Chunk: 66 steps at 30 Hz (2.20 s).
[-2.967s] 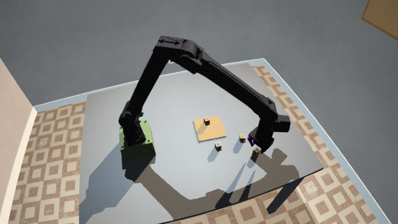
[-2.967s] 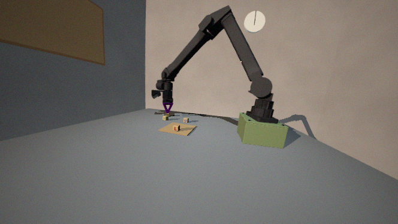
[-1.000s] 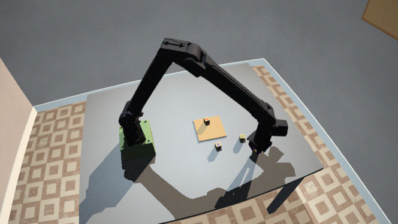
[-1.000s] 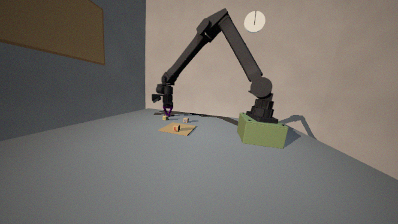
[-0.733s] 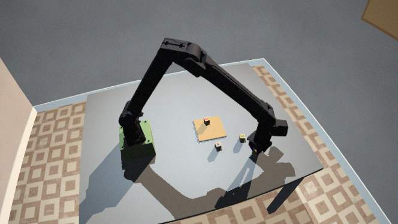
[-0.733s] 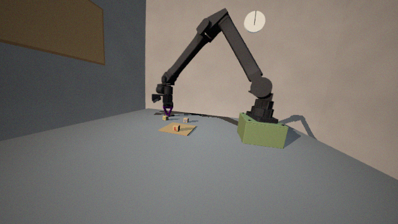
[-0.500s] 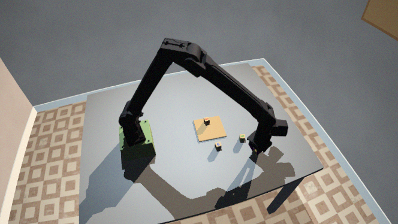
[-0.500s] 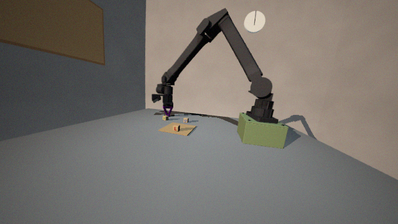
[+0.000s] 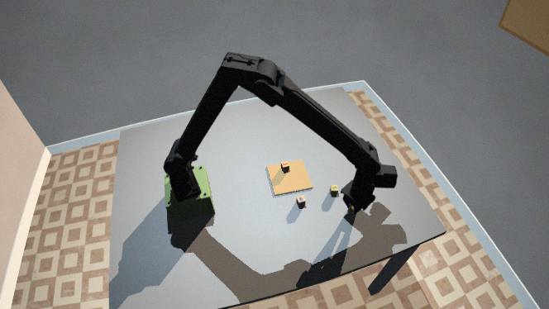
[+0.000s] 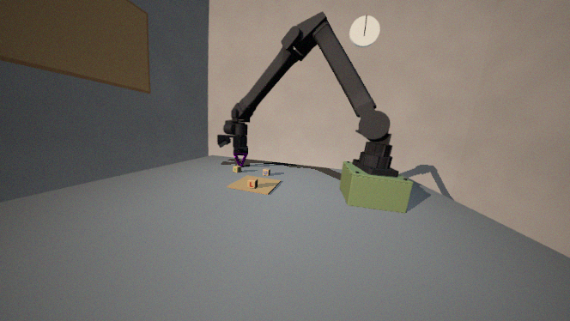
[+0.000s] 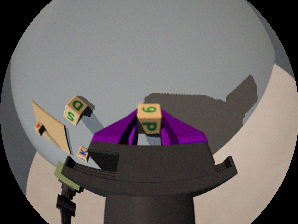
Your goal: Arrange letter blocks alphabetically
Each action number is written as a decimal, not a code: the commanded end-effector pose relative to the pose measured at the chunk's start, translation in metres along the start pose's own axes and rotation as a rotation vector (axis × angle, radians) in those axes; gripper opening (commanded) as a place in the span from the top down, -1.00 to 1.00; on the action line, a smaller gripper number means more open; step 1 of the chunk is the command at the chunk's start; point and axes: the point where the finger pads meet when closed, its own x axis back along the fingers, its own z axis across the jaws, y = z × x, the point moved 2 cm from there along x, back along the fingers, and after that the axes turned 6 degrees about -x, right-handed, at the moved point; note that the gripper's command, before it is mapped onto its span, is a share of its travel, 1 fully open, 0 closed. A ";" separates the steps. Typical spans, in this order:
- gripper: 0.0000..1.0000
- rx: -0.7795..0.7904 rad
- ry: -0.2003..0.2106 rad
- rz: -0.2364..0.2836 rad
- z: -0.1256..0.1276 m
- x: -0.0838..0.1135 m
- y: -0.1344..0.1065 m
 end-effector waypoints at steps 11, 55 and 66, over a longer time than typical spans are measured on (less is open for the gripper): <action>0.60 -0.001 -0.058 -0.068 -0.017 0.097 0.016; 0.60 1.155 -0.035 -0.032 0.249 0.115 -0.081; 0.60 1.165 -0.032 -0.027 0.252 0.113 -0.081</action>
